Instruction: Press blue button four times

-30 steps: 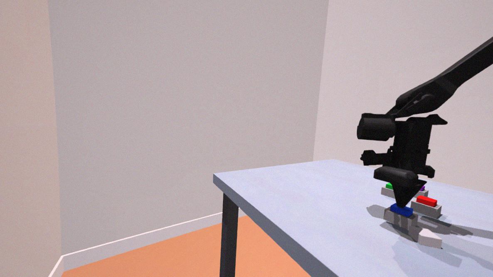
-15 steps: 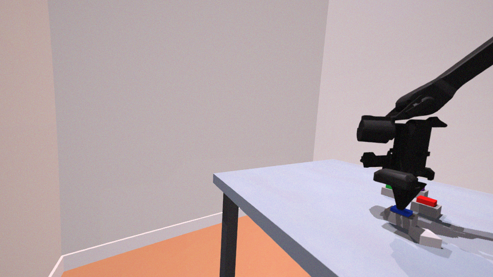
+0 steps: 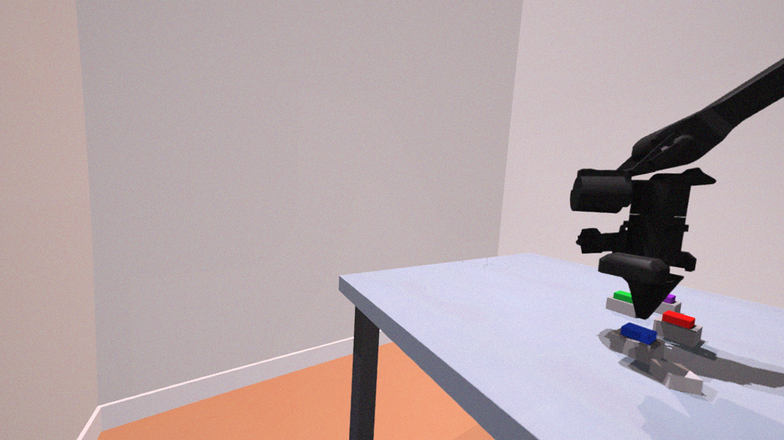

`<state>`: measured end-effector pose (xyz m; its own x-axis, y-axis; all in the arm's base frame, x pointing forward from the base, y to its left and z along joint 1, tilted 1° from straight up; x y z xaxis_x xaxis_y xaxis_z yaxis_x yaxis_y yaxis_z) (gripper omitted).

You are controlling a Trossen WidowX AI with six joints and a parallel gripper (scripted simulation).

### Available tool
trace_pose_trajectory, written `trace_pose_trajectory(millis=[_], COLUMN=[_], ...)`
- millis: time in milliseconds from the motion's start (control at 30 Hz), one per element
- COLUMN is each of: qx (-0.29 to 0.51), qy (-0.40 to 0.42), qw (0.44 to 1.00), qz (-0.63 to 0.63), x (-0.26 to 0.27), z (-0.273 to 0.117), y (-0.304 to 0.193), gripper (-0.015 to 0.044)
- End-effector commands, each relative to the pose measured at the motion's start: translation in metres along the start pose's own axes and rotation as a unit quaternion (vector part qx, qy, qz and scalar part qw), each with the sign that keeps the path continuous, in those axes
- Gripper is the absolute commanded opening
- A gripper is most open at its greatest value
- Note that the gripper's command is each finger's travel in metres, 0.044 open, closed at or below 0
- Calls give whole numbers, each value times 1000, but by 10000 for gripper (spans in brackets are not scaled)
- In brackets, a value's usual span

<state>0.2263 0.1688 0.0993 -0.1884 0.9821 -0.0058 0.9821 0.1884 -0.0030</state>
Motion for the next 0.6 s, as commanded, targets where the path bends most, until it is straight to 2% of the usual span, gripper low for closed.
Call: trace_pose_trajectory(millis=[0,567], qx=[-4,-4], qy=[0,0], qw=[1000,1000], qz=[2,2], x=[0,1], z=[-8,16], y=[1,2], gripper=[20,20])
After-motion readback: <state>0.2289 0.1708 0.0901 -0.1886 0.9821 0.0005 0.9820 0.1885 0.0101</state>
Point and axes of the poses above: the point midway between the two fingers, 35 mm back from their tips, its own z axis out along the fingers, its own x axis across the jaws, y = z × x, the point moved 7 cm from there along -z, back along the fingers, and after that the axes turned 10 degrees about -z, right-handed, at the moved point
